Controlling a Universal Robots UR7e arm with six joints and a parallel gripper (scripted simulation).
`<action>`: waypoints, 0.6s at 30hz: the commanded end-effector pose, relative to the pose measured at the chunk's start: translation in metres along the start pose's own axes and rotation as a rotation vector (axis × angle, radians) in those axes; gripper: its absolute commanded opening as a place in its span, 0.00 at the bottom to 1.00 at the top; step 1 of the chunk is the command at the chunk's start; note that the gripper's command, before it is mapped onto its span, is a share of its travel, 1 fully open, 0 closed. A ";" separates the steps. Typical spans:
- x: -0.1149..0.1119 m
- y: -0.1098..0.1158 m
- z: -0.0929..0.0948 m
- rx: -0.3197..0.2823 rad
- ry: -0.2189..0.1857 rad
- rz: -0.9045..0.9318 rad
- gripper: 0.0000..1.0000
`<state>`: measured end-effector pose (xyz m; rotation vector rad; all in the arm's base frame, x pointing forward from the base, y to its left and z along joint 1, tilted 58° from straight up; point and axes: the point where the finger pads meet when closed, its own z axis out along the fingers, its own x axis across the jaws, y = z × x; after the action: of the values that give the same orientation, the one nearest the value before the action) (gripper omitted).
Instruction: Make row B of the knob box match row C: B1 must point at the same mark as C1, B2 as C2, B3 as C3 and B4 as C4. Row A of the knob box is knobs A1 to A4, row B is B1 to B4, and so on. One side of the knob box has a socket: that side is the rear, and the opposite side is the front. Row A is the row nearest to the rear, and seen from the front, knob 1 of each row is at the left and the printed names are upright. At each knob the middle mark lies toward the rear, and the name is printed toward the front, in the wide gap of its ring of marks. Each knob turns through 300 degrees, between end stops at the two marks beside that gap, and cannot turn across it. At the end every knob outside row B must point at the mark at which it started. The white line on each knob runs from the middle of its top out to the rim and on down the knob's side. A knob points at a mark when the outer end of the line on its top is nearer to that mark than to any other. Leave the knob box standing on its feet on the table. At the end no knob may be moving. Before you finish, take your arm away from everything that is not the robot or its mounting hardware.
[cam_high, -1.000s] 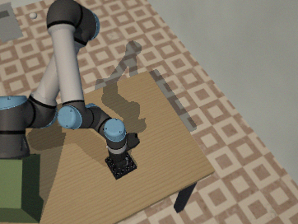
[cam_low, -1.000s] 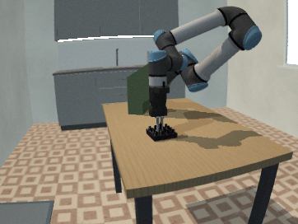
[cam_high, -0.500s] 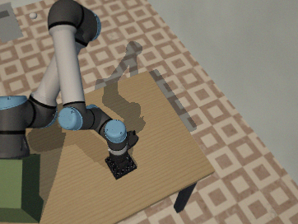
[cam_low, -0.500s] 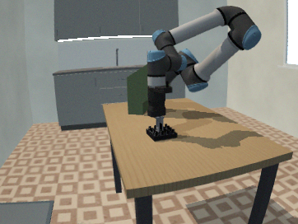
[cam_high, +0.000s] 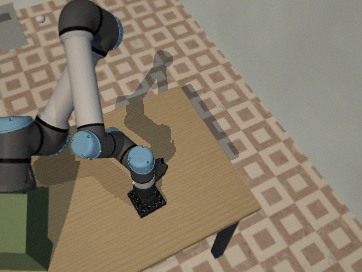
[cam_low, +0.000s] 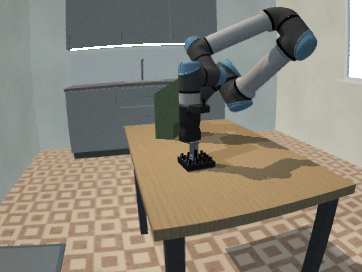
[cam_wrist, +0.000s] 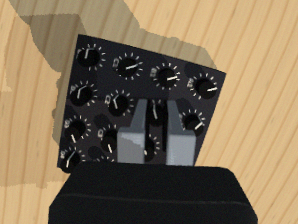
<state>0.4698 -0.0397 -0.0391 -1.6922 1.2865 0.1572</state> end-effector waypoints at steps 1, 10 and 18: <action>0.000 0.000 0.000 0.001 0.001 -0.002 0.30; 0.000 0.000 0.000 0.001 0.001 -0.002 0.46; 0.000 0.000 0.000 0.001 0.001 -0.002 0.46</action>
<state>0.4698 -0.0397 -0.0391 -1.6930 1.2849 0.1564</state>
